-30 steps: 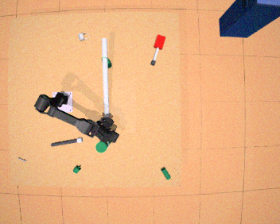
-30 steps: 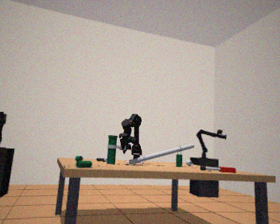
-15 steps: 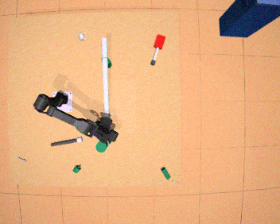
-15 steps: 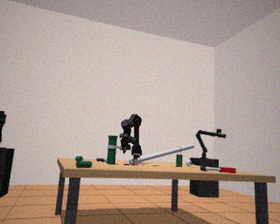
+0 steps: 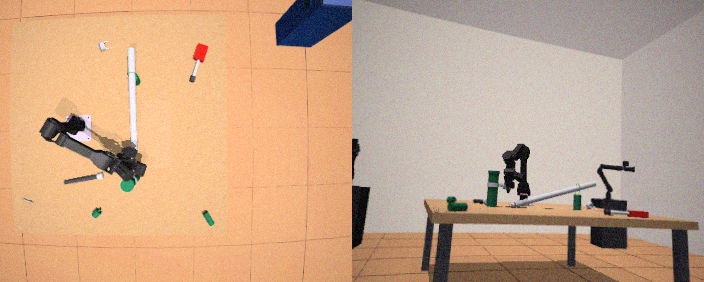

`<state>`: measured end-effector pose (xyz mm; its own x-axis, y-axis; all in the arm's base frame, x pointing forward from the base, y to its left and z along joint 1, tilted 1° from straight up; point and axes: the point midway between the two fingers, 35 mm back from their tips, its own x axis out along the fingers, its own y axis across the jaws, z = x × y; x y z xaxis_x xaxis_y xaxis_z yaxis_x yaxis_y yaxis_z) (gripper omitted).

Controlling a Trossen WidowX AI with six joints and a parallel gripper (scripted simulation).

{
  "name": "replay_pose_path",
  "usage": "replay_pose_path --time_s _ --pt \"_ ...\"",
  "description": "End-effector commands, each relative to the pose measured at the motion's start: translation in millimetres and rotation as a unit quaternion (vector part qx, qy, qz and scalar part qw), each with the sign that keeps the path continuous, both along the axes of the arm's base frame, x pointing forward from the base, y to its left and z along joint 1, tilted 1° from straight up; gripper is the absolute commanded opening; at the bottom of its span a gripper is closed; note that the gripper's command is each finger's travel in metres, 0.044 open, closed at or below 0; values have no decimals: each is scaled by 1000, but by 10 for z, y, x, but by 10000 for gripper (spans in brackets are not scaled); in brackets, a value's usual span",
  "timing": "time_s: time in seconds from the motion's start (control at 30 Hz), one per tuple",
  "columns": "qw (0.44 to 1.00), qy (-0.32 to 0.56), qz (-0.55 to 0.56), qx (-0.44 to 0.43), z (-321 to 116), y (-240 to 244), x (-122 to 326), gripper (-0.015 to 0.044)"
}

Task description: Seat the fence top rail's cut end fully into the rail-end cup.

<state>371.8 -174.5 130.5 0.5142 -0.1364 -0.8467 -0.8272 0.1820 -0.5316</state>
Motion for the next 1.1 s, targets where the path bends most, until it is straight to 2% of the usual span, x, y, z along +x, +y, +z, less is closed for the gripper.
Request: replay_pose_path --time_s 0.0,1.07 --pt "1000 0 18 0 2 12 -30 0" --pt "990 5 144 -5 -11 24 -263 0"
